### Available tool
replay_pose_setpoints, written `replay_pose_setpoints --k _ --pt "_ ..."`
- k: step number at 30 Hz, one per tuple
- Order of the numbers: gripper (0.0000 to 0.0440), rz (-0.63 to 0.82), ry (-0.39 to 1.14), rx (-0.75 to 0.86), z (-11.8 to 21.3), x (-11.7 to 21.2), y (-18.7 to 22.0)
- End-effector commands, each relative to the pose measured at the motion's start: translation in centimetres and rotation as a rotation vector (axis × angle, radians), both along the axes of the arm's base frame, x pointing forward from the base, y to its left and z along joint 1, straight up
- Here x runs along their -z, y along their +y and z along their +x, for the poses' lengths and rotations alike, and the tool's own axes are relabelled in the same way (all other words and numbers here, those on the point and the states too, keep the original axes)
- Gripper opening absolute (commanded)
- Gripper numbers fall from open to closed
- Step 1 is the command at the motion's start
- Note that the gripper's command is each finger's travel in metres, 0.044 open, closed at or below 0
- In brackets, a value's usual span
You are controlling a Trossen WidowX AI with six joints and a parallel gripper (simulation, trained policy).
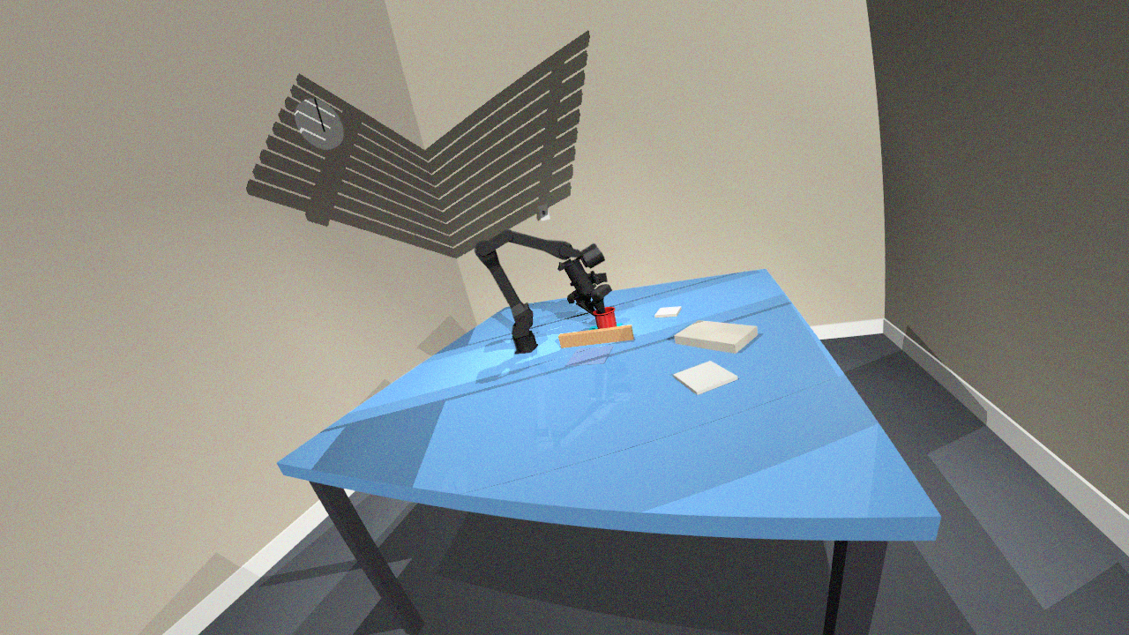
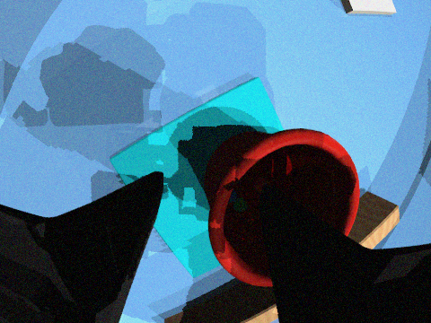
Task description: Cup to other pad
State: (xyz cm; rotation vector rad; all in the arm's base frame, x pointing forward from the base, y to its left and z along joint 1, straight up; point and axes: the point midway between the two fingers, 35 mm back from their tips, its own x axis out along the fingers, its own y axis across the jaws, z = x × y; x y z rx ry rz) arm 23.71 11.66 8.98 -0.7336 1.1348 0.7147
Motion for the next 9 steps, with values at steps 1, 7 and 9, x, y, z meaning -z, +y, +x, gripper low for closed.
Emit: replay_pose_setpoints --k 1,7,9 --pt "0.0256 0.017 -0.010 -0.005 -0.4 -0.6 -0.1" --pt "0.0294 0.043 -0.049 -0.004 -0.4 -2.1 -0.2" --pt "0.0308 0.052 -0.068 -0.005 -0.3 -2.7 -0.2"
